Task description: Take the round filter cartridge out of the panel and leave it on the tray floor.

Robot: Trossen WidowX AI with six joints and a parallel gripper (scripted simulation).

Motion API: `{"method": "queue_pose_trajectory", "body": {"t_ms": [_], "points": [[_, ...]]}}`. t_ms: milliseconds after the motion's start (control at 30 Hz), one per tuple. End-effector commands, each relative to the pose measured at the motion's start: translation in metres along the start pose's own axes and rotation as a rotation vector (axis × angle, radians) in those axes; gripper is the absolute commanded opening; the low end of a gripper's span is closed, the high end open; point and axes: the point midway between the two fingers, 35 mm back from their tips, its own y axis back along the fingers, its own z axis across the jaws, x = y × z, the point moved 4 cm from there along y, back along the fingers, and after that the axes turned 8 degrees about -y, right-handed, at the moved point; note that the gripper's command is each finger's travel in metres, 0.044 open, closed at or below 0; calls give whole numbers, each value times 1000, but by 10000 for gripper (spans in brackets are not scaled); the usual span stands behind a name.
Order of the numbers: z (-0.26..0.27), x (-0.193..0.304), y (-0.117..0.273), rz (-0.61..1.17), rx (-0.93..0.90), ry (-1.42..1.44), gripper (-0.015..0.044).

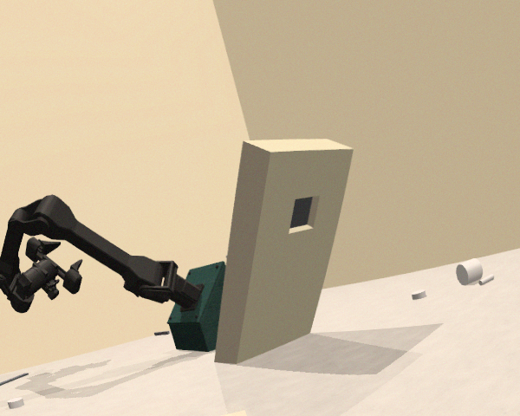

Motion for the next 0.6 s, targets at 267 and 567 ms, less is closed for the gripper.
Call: {"method": "queue_pose_trajectory", "body": {"t_ms": [267, 567], "points": [[25, -18, 50, -202, -5, -124, 164], [71, -16, 145, -578, -220, -383, 88]]}}
